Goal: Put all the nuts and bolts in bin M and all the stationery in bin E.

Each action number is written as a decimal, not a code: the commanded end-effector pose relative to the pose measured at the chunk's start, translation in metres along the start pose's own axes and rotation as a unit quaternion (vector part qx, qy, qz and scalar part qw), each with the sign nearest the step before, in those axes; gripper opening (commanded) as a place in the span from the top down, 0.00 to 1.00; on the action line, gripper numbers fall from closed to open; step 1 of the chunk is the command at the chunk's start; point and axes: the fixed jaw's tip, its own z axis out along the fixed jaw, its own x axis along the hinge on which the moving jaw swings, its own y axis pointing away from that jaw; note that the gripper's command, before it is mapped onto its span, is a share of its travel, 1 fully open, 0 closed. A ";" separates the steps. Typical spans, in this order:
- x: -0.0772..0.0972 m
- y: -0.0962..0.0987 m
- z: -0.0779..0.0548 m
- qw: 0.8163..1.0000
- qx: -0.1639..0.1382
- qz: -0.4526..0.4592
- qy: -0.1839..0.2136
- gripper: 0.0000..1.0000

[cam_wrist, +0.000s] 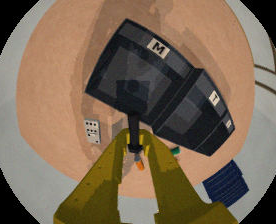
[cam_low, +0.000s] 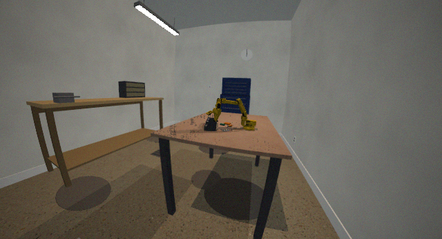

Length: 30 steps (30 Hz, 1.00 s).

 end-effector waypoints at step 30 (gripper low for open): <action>-0.039 -0.002 -0.007 0.987 0.008 0.142 -0.074 1.00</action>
